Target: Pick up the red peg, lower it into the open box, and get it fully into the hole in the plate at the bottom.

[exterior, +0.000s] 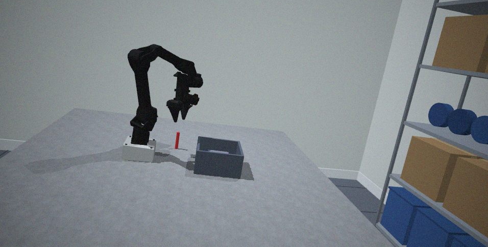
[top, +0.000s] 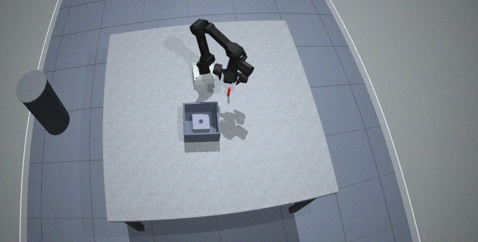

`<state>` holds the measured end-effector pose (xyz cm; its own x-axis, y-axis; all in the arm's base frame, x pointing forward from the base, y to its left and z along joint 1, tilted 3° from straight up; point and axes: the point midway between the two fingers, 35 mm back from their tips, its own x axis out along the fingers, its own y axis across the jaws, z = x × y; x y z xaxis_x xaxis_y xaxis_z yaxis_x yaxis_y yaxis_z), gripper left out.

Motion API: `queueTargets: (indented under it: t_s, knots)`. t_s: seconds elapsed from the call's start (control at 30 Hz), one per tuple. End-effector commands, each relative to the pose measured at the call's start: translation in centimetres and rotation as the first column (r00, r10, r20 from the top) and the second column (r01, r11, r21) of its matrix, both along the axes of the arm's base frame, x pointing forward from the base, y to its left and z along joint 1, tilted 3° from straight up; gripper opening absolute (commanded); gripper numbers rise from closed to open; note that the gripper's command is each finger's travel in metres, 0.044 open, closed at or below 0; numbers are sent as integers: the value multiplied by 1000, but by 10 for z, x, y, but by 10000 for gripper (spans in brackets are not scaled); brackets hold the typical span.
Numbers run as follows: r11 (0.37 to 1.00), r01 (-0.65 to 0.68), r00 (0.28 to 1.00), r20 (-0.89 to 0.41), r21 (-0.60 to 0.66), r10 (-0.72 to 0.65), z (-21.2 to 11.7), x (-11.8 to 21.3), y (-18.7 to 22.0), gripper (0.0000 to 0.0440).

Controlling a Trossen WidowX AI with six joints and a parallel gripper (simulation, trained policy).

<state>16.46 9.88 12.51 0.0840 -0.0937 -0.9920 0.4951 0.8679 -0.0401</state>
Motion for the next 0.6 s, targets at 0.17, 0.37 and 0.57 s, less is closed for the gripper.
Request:
queueTargets:
  t_s: [0.17,0.37,0.57]
  knots:
    - [991,124,988,-88,-42,-128,-34,1,4,440]
    - [986,159,981,-99,-58,-164,-55,5,7,440]
    - [982,176,979,-91,-69,-182,-78,9,9,440]
